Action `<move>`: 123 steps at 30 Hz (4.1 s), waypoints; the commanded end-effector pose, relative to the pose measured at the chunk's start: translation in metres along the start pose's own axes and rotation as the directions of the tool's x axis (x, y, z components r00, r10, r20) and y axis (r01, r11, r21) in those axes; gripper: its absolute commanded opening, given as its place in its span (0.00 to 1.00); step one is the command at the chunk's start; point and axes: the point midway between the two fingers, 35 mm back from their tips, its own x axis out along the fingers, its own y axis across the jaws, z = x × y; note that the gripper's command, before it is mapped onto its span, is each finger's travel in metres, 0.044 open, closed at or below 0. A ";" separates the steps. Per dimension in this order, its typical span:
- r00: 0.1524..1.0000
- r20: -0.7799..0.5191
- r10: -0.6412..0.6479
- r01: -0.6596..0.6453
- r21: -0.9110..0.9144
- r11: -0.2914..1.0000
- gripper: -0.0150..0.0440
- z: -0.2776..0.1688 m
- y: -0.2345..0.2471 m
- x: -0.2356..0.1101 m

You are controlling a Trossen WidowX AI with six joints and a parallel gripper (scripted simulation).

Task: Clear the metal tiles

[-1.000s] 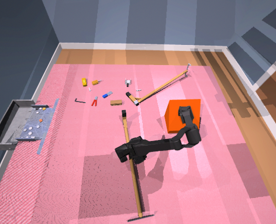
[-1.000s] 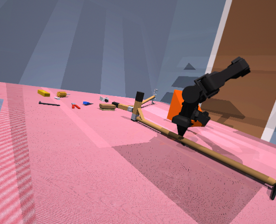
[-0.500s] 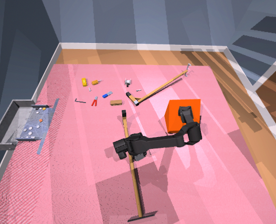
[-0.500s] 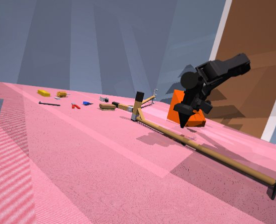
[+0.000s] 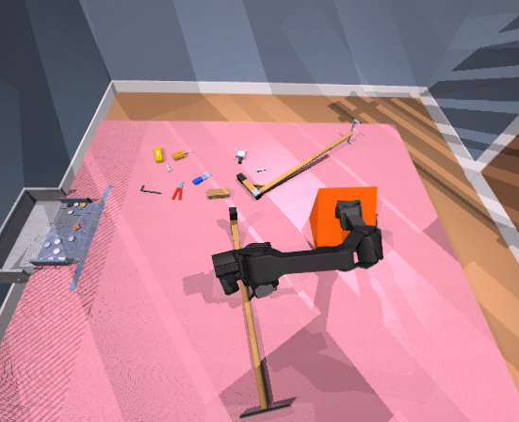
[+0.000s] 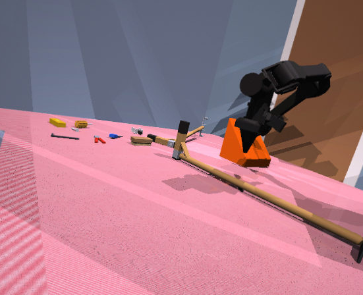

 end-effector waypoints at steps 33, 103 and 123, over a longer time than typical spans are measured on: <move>1.000 0.000 0.002 -0.002 0.223 0.975 0.25 0.008 0.029 -0.020; 1.000 0.014 -0.006 0.002 0.253 0.968 0.25 0.013 0.014 0.097; 1.000 0.014 -0.007 0.003 0.252 0.968 0.25 0.010 -0.006 0.096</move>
